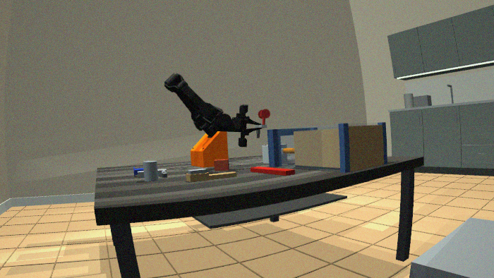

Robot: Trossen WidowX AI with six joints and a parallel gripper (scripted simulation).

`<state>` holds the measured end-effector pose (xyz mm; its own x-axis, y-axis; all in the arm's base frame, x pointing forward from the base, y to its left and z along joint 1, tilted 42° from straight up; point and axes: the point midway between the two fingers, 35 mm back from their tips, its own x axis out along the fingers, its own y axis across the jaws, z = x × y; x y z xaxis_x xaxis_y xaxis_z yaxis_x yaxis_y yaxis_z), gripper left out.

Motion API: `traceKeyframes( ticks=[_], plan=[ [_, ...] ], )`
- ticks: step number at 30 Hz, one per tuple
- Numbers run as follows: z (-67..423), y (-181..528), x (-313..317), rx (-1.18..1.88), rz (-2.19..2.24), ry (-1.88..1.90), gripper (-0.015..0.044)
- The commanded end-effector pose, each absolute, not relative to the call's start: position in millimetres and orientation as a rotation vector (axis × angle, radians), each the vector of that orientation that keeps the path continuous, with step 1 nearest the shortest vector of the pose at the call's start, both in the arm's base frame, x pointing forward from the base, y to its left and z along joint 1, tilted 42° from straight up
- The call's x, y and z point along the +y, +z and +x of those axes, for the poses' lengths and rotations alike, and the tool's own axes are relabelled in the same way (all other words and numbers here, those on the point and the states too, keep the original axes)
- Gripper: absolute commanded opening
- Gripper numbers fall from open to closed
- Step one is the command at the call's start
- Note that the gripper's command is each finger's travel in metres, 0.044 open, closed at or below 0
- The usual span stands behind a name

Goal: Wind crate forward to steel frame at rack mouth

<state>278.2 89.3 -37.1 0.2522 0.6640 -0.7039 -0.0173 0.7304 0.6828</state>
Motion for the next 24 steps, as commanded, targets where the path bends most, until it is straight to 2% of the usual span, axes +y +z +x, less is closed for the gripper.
traceKeyframes(
  ticks=[1,24],
  plan=[
    [274,-55,106,1.255,0.63,0.51,0.0],
    [226,-115,173,1.244,0.653,0.526,0.0]
  ],
)
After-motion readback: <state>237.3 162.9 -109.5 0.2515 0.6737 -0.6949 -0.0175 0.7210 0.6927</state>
